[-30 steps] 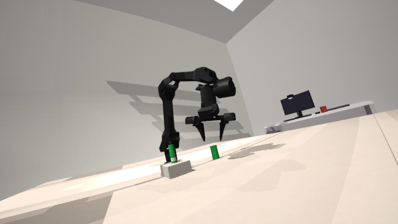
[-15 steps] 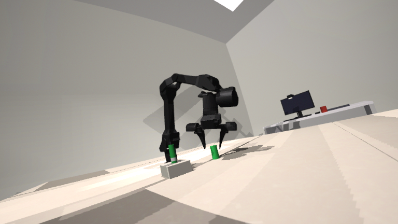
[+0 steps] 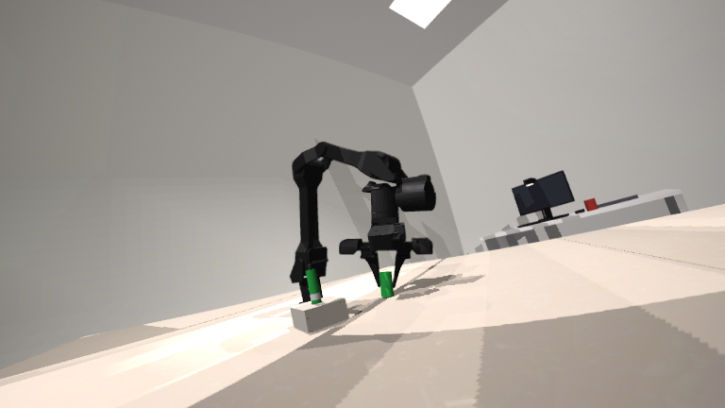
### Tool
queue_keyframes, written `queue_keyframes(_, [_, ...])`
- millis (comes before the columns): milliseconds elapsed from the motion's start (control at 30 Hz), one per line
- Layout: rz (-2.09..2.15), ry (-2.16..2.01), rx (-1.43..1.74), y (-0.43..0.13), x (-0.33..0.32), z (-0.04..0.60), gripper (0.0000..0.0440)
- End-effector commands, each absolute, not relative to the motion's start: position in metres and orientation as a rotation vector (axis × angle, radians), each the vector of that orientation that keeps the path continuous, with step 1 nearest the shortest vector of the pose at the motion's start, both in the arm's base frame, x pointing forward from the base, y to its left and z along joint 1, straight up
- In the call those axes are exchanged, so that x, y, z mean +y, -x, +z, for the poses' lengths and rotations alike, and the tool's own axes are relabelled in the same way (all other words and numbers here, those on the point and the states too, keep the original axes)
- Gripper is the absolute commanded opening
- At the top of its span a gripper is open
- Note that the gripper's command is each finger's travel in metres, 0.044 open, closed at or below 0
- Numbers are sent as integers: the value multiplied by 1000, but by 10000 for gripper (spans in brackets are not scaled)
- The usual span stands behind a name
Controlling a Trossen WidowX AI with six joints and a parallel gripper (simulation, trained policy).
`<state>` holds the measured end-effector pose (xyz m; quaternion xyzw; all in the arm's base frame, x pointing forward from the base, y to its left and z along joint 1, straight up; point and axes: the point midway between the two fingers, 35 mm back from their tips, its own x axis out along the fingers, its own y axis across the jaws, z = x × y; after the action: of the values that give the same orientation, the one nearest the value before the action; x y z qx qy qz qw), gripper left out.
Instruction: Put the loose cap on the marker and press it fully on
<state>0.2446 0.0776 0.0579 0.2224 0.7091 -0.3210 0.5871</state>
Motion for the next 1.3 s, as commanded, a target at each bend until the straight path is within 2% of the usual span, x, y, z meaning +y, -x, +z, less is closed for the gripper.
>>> queue_keyframes(0, [-731,-509,1635,-245,76,64,52])
queue_keyframes(600, [-694,-589,1513,-270,54,125,68])
queue_keyframes(1267, [-768,-706,1500,-265,-2,161,43])
